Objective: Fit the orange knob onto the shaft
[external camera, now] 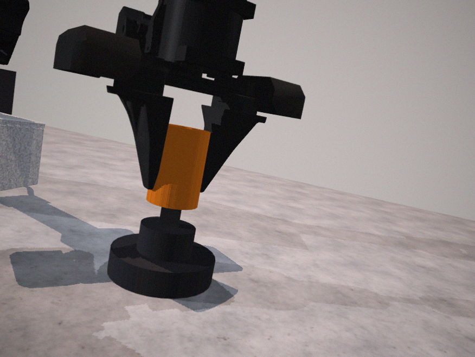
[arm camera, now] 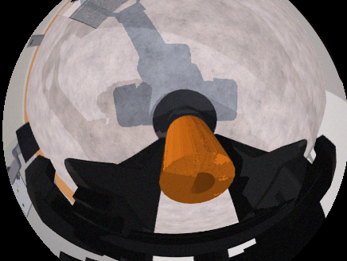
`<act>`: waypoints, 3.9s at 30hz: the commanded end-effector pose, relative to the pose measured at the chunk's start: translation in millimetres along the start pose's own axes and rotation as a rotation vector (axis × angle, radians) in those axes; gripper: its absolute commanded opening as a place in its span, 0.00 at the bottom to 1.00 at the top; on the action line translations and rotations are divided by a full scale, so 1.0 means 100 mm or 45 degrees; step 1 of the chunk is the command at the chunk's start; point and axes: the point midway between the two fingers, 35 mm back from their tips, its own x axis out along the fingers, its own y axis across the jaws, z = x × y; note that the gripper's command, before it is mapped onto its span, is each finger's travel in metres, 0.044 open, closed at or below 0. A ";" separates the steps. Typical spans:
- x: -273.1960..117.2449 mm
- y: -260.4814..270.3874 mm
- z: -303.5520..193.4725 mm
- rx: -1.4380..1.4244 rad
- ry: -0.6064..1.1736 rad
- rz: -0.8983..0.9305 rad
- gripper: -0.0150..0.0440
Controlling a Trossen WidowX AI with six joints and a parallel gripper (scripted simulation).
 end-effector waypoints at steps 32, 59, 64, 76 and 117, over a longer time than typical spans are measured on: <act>-0.03 0.00 0.00 0.193 -0.002 -0.003 0.25; -0.01 -0.01 -0.01 2.514 -0.004 -0.001 0.25; 0.01 -0.01 -0.01 2.954 -0.005 -0.001 0.25; 0.03 0.00 -0.02 3.260 -0.005 0.000 0.25; -0.04 -0.01 -0.01 3.272 -0.005 0.000 0.25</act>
